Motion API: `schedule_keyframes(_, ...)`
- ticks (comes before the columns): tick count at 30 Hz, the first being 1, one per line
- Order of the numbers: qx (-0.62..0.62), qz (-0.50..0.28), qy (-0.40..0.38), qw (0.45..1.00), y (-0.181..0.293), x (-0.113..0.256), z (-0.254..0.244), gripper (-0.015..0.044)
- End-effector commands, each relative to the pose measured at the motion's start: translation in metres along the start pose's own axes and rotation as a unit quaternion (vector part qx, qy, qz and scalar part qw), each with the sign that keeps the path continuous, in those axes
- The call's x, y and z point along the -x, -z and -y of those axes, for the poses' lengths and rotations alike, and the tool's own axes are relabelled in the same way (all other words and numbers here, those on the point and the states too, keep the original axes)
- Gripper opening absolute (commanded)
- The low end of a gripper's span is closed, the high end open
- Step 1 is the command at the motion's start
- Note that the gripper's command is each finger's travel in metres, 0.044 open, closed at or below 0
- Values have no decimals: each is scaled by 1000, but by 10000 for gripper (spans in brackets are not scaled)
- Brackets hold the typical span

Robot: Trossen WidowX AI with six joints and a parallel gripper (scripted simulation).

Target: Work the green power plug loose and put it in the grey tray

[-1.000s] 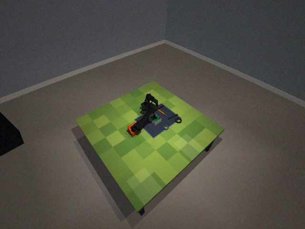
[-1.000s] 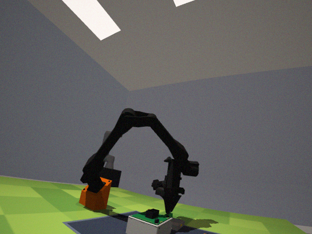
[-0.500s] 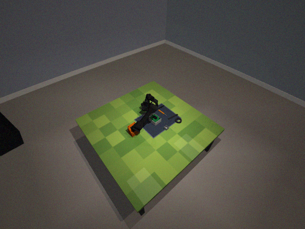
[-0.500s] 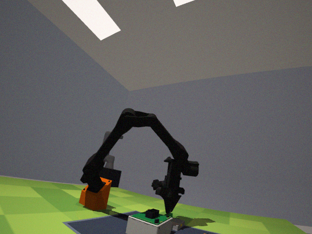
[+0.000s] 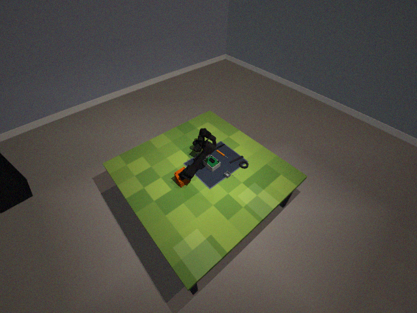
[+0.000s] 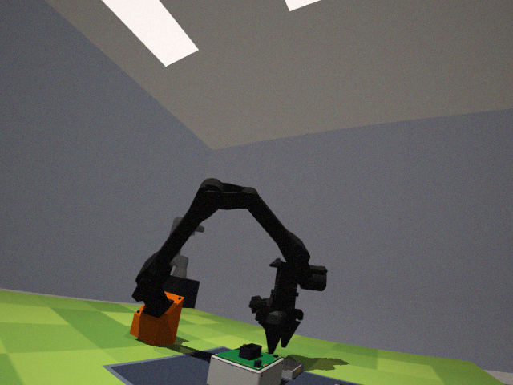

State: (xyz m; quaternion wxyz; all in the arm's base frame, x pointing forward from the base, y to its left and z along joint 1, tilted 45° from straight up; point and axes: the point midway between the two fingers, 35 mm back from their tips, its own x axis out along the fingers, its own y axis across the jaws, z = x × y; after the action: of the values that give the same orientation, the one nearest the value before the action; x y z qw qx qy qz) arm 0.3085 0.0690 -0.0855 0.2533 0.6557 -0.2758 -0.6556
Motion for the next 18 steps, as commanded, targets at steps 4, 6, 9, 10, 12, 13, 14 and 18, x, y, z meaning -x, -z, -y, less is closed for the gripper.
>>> schedule_keyframes(4, 0, 1, 1, 1000, 0, 0, 0, 440)
schedule_keyframes(6, 0, 1, 1, 1000, 0, 0, 0, 440)
schedule_keyframes(9, 0, 1, 1, 1000, 0, 0, 0, 440)
schedule_keyframes(10, 0, 1, 1, 1000, 0, 0, 0, 440)
schedule_keyframes(12, 0, 1, 1, 1000, 0, 0, 0, 440)
schedule_keyframes(13, 0, 1, 1, 1000, 0, 0, 0, 440)
schedule_keyframes(14, 0, 1, 1, 1000, 0, 0, 0, 440)
schedule_keyframes(18, 0, 1, 2, 1000, 2, 23, 2, 440)
